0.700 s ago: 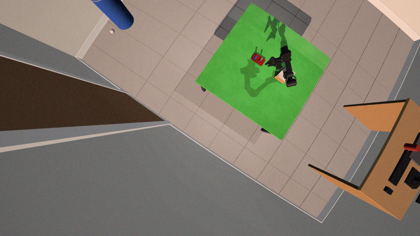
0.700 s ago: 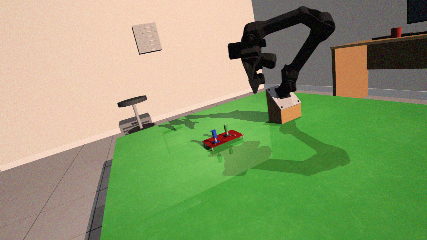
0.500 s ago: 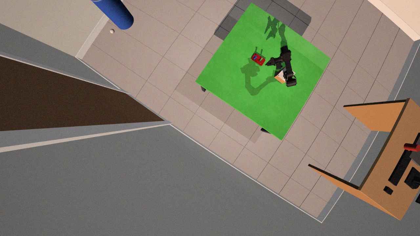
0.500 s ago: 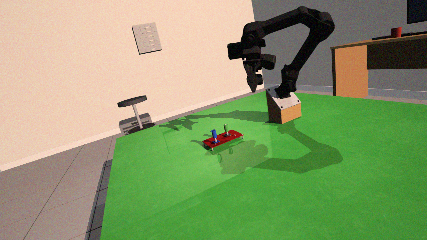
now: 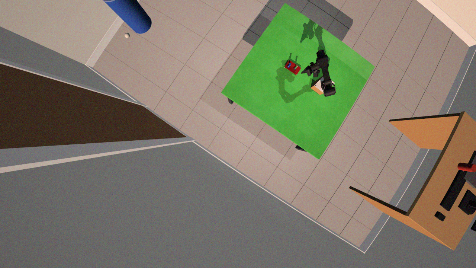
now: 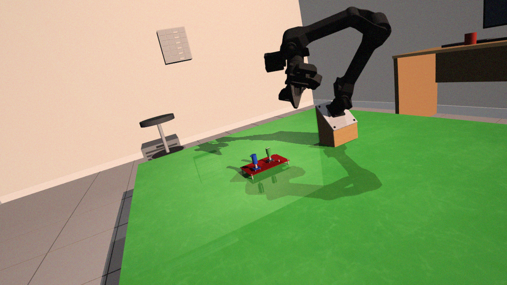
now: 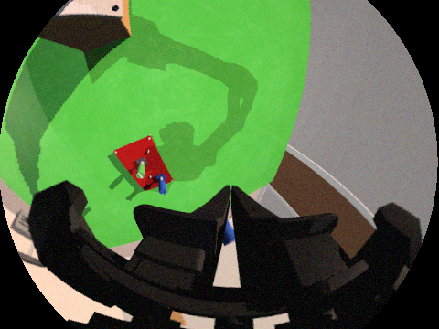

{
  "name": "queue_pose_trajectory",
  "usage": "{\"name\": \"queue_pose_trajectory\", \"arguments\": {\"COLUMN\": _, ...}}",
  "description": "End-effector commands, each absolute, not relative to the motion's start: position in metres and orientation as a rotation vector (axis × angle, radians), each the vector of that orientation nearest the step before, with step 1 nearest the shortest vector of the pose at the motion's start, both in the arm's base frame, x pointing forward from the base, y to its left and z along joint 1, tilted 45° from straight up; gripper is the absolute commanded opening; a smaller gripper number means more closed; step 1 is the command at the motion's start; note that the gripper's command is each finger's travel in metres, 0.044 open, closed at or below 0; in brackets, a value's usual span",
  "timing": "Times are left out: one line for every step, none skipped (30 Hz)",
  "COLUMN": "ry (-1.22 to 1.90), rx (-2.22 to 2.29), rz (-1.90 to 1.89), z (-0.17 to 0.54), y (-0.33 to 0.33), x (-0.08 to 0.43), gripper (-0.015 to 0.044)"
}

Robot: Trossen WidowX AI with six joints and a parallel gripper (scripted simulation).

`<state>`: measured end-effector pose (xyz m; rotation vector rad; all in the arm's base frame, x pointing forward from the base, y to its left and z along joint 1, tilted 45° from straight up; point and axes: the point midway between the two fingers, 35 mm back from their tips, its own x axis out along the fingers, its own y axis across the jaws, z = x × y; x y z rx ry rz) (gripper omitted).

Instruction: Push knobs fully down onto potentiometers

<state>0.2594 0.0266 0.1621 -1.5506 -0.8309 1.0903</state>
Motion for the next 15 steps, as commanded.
{"name": "queue_pose_trajectory", "arguments": {"ry": -0.913, "rx": -1.652, "rz": 1.088, "z": 0.158, "y": 0.027, "x": 0.263, "gripper": 0.0}}
{"name": "queue_pose_trajectory", "arguments": {"ry": -0.937, "rx": -1.68, "rz": 1.085, "z": 0.157, "y": 0.027, "x": 0.263, "gripper": 0.0}}
{"name": "queue_pose_trajectory", "arguments": {"ry": -0.96, "rx": -1.708, "rz": 1.082, "z": 0.156, "y": 0.026, "x": 0.264, "gripper": 0.0}}
{"name": "queue_pose_trajectory", "arguments": {"ry": -0.979, "rx": -1.735, "rz": 1.087, "z": 0.154, "y": 0.026, "x": 0.265, "gripper": 0.0}}
{"name": "queue_pose_trajectory", "arguments": {"ry": -0.996, "rx": -1.76, "rz": 1.091, "z": 0.152, "y": 0.025, "x": 0.265, "gripper": 0.0}}
{"name": "queue_pose_trajectory", "arguments": {"ry": -1.011, "rx": -1.779, "rz": 1.095, "z": 0.15, "y": 0.025, "x": 0.266, "gripper": 0.0}}
{"name": "queue_pose_trajectory", "arguments": {"ry": -1.02, "rx": -1.792, "rz": 1.097, "z": 0.149, "y": 0.024, "x": 0.266, "gripper": 0.0}}
{"name": "queue_pose_trajectory", "arguments": {"ry": -1.027, "rx": -1.801, "rz": 1.097, "z": 0.149, "y": 0.024, "x": 0.267, "gripper": 0.0}}
{"name": "queue_pose_trajectory", "arguments": {"ry": -1.038, "rx": -1.812, "rz": 1.096, "z": 0.148, "y": 0.024, "x": 0.267, "gripper": 0.0}}
{"name": "queue_pose_trajectory", "arguments": {"ry": -1.055, "rx": -1.83, "rz": 1.093, "z": 0.148, "y": 0.024, "x": 0.267, "gripper": 0.0}}
{"name": "queue_pose_trajectory", "arguments": {"ry": -1.076, "rx": -1.852, "rz": 1.089, "z": 0.147, "y": 0.024, "x": 0.268, "gripper": 0.0}}
{"name": "queue_pose_trajectory", "arguments": {"ry": -1.101, "rx": -1.878, "rz": 1.085, "z": 0.146, "y": 0.024, "x": 0.269, "gripper": 0.0}}
{"name": "queue_pose_trajectory", "arguments": {"ry": -1.127, "rx": -1.904, "rz": 1.08, "z": 0.144, "y": 0.024, "x": 0.269, "gripper": 0.0}}
{"name": "queue_pose_trajectory", "arguments": {"ry": -1.153, "rx": -1.93, "rz": 1.075, "z": 0.143, "y": 0.024, "x": 0.27, "gripper": 0.0}}
{"name": "queue_pose_trajectory", "arguments": {"ry": -1.18, "rx": -1.956, "rz": 1.069, "z": 0.142, "y": 0.024, "x": 0.271, "gripper": 0.0}}
